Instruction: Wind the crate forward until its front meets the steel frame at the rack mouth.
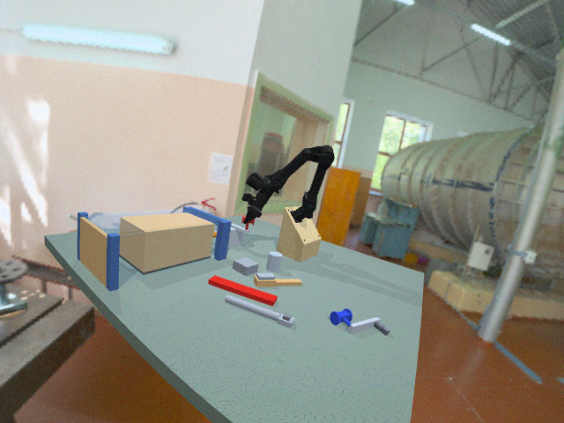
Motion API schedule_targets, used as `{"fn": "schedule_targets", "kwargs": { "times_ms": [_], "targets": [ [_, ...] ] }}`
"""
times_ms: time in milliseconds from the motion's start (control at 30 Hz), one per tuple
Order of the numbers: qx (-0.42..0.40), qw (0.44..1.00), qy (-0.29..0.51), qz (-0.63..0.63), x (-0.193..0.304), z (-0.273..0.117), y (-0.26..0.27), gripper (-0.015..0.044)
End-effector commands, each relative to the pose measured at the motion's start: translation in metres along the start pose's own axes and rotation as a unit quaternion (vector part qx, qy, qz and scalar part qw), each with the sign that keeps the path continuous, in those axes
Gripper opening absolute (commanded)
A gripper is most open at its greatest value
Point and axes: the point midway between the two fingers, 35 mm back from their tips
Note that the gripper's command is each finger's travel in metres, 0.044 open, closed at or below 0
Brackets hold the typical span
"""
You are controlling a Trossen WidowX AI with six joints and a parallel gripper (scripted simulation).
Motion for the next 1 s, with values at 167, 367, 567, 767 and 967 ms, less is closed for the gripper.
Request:
{"fn": "schedule_targets", "kwargs": {
  "times_ms": [167,367,567,767,967],
  "targets": [
    [0.01,1.0,0.006,0.007,0.013,-0.004,-0.017,0.0],
    [0.01,1.0,0.005,0.007,0.017,-0.005,-0.025,0.0],
    [0.011,1.0,0.005,0.008,0.021,-0.007,-0.034,0.0],
    [0.011,1.0,0.005,0.008,0.023,-0.008,-0.043,0.0],
    [0.012,1.0,0.005,0.008,0.025,-0.009,-0.052,0.0]
  ]
}}
Point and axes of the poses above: the point midway between the two fingers, 35 mm back from their tips, its own z axis out along the fingers, its own y axis across the jaws, x = y × z, and after that the axes turned 5 degrees about -z, right-handed
